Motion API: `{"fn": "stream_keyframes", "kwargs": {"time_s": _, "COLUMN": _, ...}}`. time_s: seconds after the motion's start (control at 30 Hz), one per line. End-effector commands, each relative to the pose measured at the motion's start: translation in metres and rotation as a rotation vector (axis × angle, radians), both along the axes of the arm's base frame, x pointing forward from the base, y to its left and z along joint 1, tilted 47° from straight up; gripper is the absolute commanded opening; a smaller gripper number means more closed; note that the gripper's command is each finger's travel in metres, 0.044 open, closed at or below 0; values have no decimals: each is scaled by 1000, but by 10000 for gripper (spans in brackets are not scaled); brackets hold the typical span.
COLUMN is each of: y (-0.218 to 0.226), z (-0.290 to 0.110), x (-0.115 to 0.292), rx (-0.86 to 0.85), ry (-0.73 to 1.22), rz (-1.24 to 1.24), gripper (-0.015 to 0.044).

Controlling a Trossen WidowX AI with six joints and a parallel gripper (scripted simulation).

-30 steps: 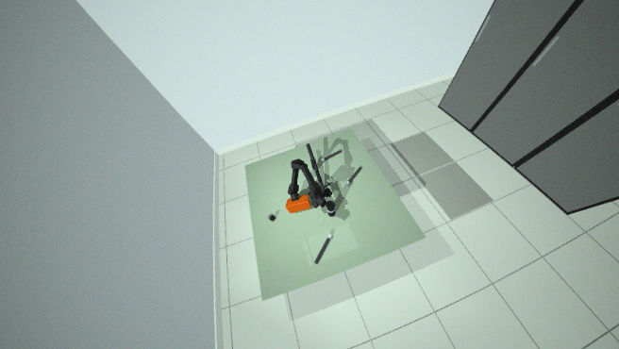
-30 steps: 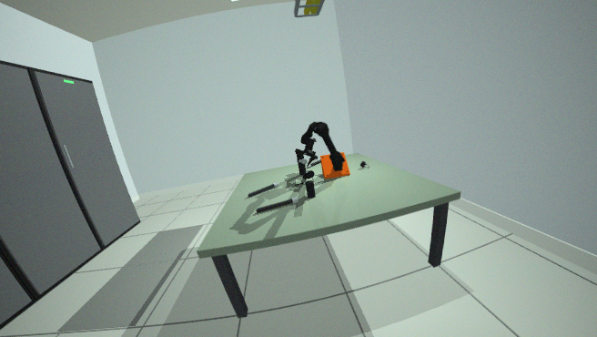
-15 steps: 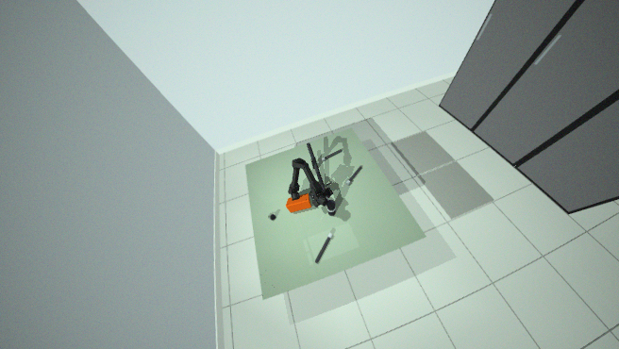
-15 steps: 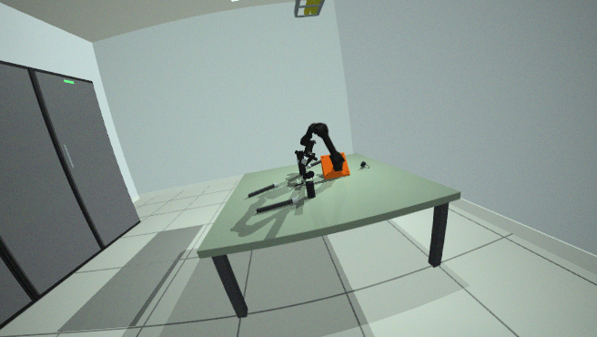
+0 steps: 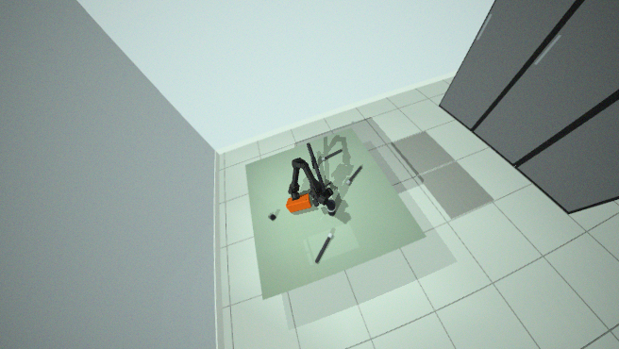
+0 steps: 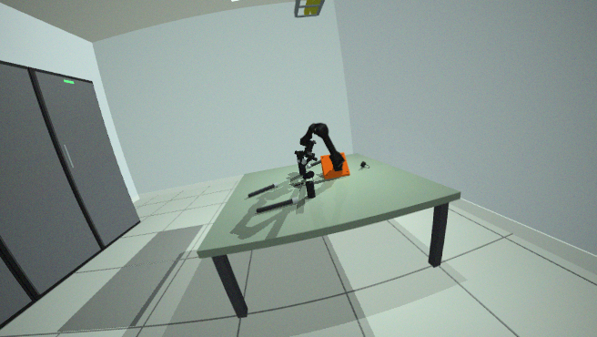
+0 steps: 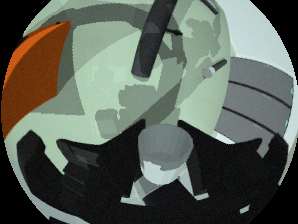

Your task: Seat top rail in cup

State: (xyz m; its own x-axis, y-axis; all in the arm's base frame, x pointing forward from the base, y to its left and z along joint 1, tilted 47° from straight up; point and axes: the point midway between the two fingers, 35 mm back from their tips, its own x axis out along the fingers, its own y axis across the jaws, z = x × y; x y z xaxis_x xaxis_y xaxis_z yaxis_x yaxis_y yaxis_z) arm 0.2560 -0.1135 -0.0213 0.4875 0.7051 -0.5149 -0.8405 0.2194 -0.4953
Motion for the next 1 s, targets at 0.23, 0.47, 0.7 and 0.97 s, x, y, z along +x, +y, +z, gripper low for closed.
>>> {"fn": "stream_keyframes", "kwargs": {"time_s": 0.23, "y": 0, "z": 1, "x": 6, "rx": 0, "ry": 35, "rz": -44, "gripper": 0}}
{"fn": "stream_keyframes", "kwargs": {"time_s": 0.47, "y": 0, "z": 2, "x": 9, "rx": 1, "ry": 58, "rz": -66, "gripper": 0}}
{"fn": "stream_keyframes", "kwargs": {"time_s": 0.7, "y": 0, "z": 2, "x": 12, "rx": 1, "ry": 84, "rz": -91, "gripper": 0}}
{"fn": "stream_keyframes", "kwargs": {"time_s": 0.97, "y": 1, "z": 3, "x": 16, "rx": 1, "ry": 115, "rz": -121, "gripper": 0}}
